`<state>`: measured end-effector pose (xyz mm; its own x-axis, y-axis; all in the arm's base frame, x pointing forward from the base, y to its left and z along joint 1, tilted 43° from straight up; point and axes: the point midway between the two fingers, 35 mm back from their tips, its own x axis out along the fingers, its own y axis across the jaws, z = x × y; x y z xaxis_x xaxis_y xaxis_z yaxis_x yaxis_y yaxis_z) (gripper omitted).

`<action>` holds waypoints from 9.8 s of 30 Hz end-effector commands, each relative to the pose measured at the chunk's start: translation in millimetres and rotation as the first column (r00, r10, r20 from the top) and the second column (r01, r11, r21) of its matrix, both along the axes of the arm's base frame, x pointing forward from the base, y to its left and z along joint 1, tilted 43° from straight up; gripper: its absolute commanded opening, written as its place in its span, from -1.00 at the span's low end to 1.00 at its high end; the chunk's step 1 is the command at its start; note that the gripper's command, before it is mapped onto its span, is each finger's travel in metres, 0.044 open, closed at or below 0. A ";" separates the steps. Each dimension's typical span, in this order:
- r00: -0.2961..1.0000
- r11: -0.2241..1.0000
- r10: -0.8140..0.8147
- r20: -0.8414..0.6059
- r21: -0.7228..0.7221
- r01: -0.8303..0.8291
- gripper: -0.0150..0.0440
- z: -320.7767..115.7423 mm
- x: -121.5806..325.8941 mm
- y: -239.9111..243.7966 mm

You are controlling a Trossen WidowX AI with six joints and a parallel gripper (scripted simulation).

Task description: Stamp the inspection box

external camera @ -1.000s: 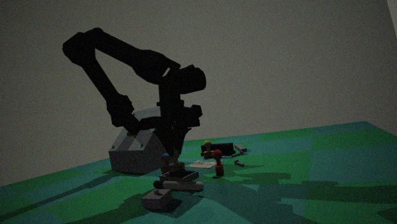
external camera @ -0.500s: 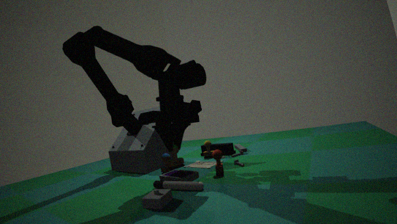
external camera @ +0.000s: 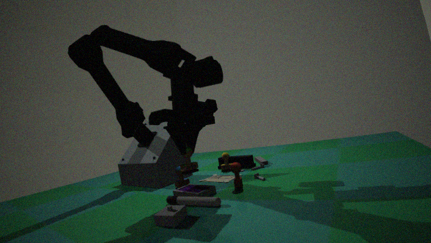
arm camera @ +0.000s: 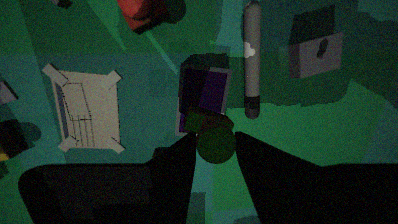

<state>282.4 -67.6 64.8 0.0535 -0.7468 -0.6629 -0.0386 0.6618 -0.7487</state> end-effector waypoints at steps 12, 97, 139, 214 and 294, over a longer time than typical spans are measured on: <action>0.993 0.997 -0.078 0.091 0.028 0.076 -0.49 2.7 4.4 19.4; 0.358 0.653 -0.710 0.607 0.376 0.658 -0.49 -108.4 2.4 103.6; 0.359 0.656 -0.705 0.612 0.371 0.657 -0.49 -129.0 3.4 84.5; 0.359 0.658 -0.702 0.615 0.369 0.656 -0.49 -142.1 3.2 71.6; 0.359 0.658 -0.704 0.613 0.370 0.656 -0.49 -123.6 3.0 89.5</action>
